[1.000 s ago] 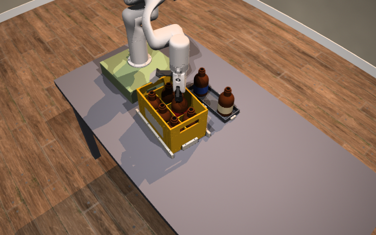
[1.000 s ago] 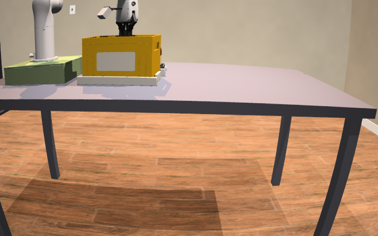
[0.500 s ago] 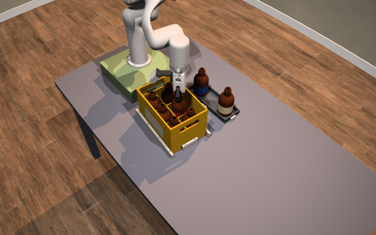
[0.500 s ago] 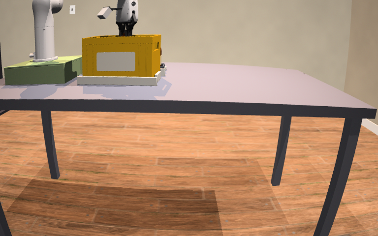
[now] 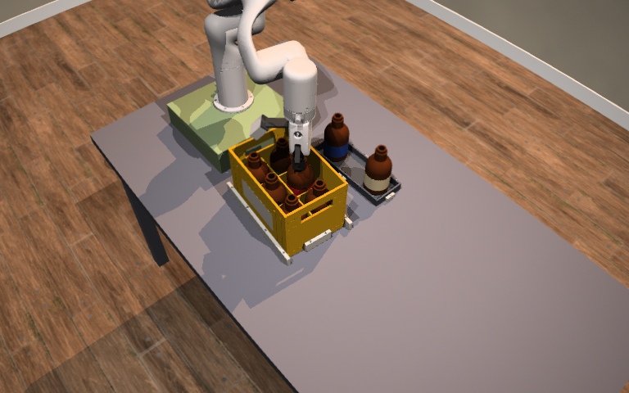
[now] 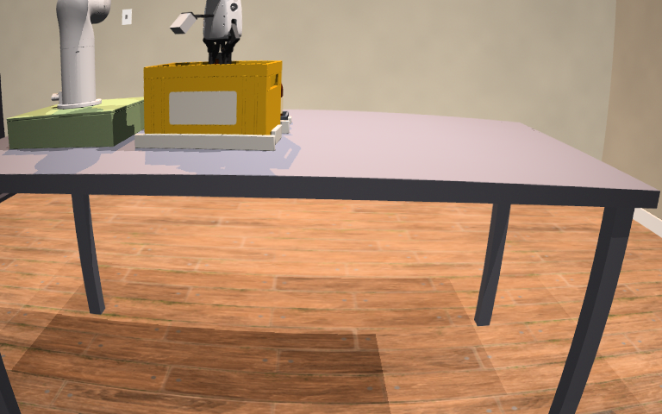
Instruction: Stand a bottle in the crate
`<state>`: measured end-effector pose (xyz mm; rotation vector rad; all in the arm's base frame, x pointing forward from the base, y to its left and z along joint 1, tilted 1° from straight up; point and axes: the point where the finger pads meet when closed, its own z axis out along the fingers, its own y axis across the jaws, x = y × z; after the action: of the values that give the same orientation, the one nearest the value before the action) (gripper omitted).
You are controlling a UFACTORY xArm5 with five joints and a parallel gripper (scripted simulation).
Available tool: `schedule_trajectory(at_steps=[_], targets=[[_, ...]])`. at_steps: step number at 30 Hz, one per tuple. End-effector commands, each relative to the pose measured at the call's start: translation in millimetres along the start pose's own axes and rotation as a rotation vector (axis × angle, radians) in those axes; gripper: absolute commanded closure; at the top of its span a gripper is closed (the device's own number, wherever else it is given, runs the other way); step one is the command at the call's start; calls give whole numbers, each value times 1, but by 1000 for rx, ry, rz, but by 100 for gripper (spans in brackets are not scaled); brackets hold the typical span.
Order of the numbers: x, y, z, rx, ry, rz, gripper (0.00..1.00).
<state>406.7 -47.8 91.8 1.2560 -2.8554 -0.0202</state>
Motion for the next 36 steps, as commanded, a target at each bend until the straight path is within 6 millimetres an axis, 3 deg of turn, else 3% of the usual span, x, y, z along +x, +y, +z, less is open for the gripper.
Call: schedule_trajectory(at_steps=[1, 36], targets=[[-1, -1, 0, 3, -2, 0, 100], [-1, -1, 13, 3, -2, 0, 100]])
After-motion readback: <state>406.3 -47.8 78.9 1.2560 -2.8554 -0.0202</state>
